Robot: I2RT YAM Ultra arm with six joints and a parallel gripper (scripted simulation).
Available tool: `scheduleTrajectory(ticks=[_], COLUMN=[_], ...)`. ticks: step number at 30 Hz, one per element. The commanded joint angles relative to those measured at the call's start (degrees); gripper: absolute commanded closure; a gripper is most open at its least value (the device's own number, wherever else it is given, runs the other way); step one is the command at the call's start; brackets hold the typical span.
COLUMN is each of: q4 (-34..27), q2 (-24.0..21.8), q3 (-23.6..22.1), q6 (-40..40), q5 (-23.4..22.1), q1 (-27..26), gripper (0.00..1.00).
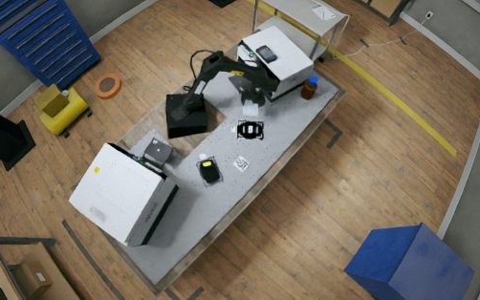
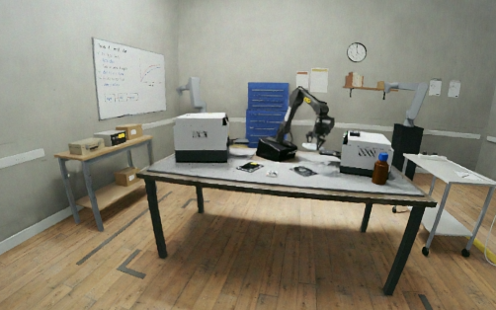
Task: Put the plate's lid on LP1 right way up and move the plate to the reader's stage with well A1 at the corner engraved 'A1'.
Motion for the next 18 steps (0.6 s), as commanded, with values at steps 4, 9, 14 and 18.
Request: scheduleTrajectory(ticks=[4,9,14,18], q4=[-0.3,-1.05,-1.2,-0.04], q2=[-1.52,0.3,1.0,-1.07], q3=[0.14,0.48,1.37,-1.0], q6=[-1.31,-0.37,0.23,-2.36], q5=[-1.03,-1.35,-1.49,-1.66], q1=[-3.43,-5.77,-7.18,-8.97], gripper=[0.14,0.14,0.14,0.14])
